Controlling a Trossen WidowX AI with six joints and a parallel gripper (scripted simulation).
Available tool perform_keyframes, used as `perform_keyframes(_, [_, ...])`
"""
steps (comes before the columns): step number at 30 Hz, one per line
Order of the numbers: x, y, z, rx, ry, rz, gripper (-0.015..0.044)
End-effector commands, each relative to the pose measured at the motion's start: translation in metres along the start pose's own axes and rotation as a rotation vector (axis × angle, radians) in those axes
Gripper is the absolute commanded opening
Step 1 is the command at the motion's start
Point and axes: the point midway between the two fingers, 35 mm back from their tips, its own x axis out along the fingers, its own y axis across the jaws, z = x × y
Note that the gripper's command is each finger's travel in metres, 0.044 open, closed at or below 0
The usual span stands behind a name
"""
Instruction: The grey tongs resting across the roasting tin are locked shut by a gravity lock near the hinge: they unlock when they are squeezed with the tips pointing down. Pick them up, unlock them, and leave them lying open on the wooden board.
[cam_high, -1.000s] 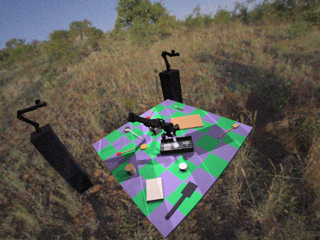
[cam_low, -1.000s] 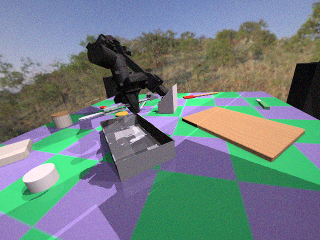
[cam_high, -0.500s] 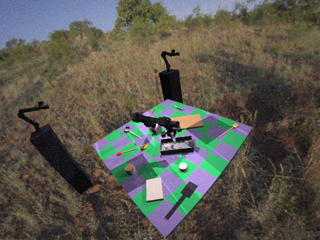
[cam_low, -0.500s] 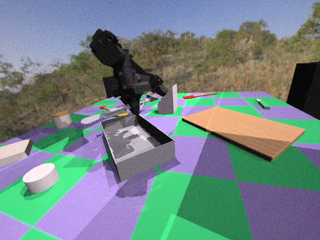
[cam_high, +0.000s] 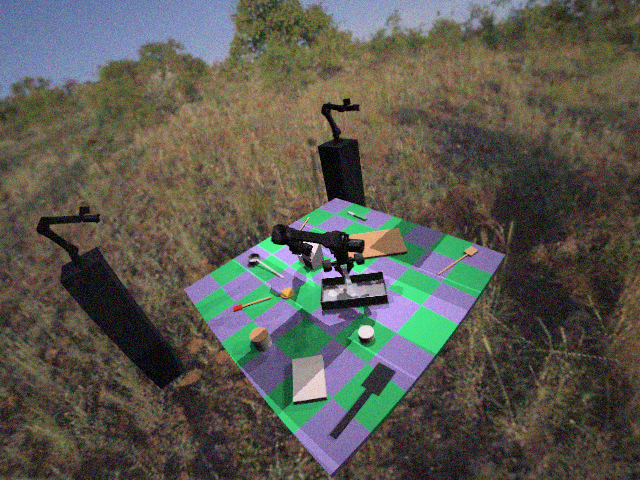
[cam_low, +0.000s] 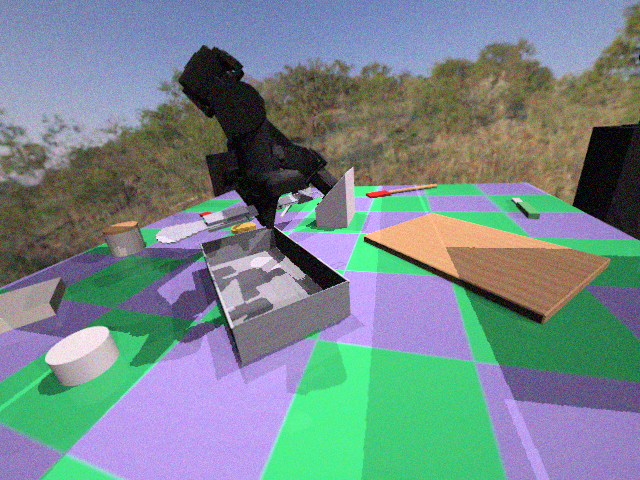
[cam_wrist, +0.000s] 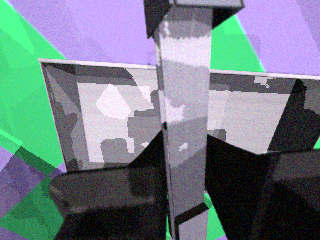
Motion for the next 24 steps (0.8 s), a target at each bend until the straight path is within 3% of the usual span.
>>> perform_keyframes(1, [-0.001,-0.002,0.001,0.01,-0.001,-0.001,-0.015])
perform_keyframes(24, [-0.039,-0.095,0.059,0.488,-0.01,-0.022,-0.015])
